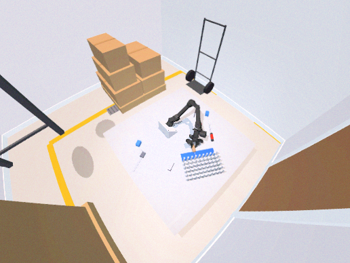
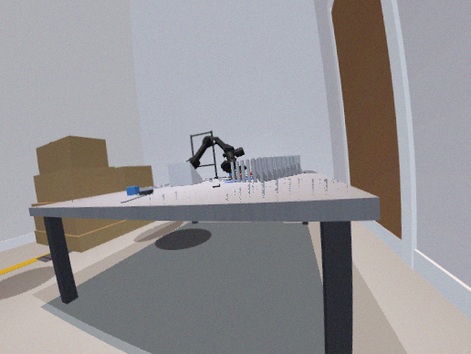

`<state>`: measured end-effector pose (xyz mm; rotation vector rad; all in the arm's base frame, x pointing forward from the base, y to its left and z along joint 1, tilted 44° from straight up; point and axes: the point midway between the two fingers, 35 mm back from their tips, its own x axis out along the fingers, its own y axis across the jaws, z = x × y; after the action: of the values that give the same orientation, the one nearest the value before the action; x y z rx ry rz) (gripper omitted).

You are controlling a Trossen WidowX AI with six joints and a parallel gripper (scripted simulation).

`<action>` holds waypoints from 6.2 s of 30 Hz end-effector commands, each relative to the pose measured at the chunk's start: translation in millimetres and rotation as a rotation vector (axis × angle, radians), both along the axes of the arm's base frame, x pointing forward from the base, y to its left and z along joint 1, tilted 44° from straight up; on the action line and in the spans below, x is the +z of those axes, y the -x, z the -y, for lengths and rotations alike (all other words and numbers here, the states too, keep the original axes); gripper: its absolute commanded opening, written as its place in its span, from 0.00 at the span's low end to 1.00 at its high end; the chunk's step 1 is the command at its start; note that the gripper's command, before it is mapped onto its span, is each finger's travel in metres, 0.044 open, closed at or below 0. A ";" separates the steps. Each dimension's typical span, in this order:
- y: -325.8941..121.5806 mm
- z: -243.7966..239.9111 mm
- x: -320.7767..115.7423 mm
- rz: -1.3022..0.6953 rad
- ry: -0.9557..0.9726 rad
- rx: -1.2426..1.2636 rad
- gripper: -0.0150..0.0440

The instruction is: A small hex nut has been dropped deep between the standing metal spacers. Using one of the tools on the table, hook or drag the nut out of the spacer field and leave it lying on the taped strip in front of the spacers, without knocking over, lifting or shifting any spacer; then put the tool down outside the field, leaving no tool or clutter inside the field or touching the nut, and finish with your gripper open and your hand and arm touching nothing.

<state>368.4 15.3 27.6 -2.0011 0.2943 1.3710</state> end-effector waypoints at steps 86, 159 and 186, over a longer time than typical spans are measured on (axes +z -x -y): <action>49.9 -24.3 17.9 -0.006 -0.001 -0.004 0.25; 87.1 -43.9 32.3 -0.008 -0.004 -0.004 0.25; 92.5 -42.2 40.1 -0.007 -0.004 -0.003 0.25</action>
<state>273.3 60.4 63.1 -1.9857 0.2992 1.3887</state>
